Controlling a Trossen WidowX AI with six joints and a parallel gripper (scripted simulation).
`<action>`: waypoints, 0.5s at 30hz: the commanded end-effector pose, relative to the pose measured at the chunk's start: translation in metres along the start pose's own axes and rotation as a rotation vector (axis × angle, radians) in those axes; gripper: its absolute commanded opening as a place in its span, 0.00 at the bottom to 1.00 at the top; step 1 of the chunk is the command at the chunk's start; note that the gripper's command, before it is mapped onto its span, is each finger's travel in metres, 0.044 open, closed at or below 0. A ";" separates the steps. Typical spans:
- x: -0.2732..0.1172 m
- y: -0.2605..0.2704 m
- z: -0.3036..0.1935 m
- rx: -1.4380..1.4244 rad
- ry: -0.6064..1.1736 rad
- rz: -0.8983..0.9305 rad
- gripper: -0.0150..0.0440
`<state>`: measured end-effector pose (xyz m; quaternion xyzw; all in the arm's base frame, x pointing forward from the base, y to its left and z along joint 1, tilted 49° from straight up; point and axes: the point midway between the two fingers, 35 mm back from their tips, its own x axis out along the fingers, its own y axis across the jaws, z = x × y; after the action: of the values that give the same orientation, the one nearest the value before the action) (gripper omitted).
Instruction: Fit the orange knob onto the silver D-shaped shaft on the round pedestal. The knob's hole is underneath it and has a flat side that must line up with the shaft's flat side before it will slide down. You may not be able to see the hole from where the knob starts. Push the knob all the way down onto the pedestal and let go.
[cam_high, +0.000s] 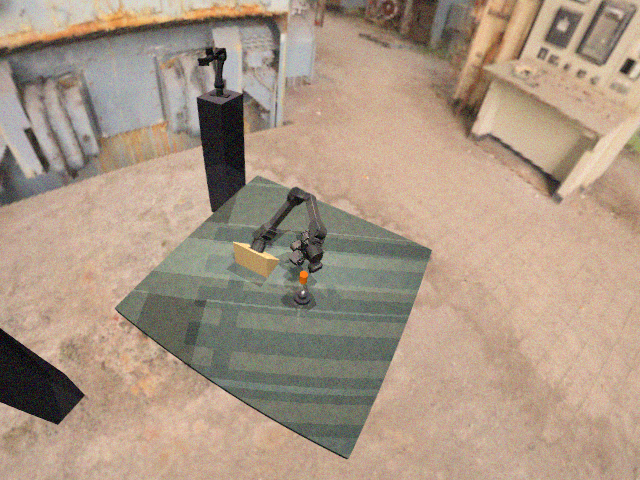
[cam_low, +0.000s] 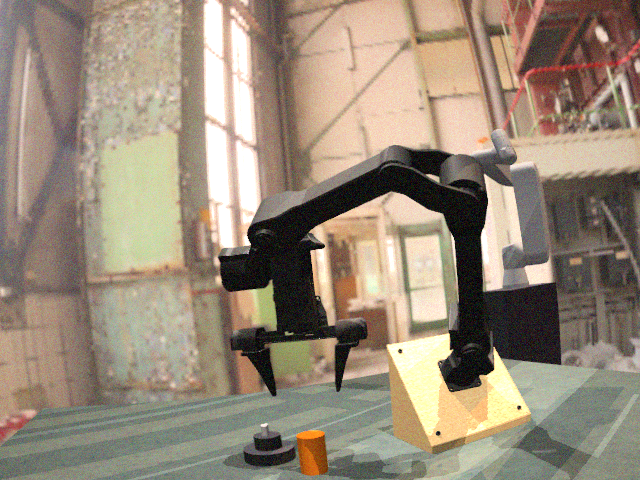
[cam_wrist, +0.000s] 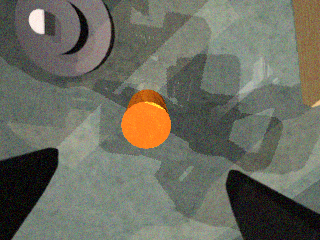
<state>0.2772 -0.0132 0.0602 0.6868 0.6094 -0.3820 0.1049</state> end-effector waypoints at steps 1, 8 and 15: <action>-0.002 0.001 0.000 0.000 -0.016 0.009 1.00; -0.001 0.001 -0.002 -0.528 -0.018 0.004 1.00; 0.000 0.001 -0.003 -0.764 -0.018 0.002 1.00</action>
<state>0.2785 -0.0123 0.0612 0.6234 0.6938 -0.1879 0.3079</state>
